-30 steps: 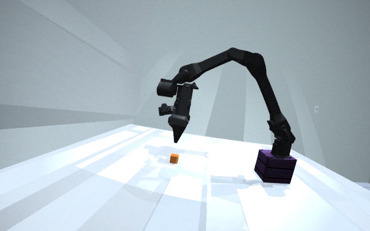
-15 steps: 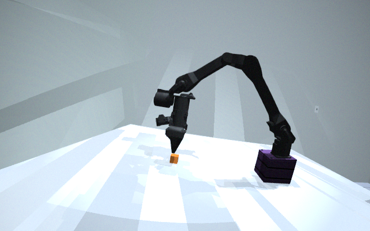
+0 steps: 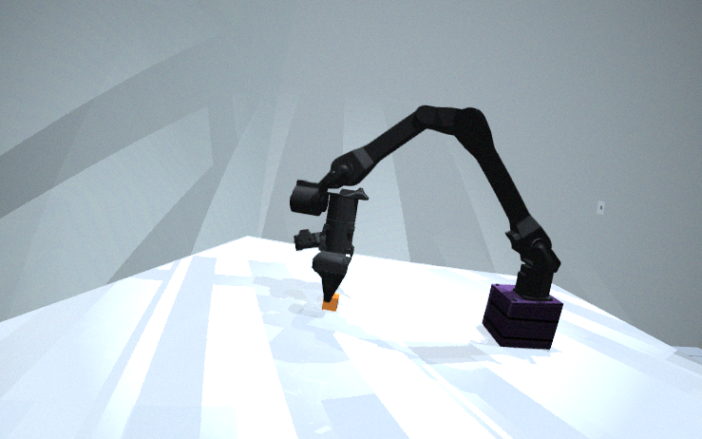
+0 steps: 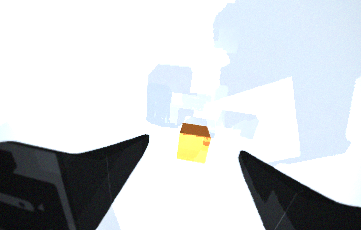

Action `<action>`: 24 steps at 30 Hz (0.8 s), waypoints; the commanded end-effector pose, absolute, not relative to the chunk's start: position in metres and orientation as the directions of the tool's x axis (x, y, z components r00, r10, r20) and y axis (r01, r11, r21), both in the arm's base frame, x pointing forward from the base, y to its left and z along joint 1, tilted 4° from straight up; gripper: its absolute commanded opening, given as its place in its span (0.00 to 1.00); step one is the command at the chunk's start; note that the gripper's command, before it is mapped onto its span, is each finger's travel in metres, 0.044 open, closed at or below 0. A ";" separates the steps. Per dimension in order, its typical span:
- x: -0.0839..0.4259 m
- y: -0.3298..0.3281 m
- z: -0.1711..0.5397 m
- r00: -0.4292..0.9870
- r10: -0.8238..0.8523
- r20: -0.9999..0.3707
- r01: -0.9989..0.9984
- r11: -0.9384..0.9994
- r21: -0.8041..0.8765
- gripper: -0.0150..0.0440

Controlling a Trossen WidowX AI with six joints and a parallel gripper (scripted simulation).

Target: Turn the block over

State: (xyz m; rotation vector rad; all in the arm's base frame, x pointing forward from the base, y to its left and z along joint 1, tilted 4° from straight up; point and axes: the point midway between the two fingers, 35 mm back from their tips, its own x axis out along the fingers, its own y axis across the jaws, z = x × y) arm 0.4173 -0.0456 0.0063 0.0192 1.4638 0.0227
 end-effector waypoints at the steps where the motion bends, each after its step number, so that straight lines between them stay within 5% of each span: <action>1: 0.416 -0.046 -0.002 0.102 0.022 -0.995 -0.005 1.000 0.022 1.00; 8: 0.417 -0.046 -0.011 0.102 0.022 -0.995 -0.005 1.000 0.022 1.00; 20: 0.417 -0.046 -0.011 0.102 0.022 -0.995 -0.005 1.000 0.022 0.47; 24: 0.417 -0.046 -0.011 0.102 0.022 -0.995 -0.005 1.000 0.022 0.42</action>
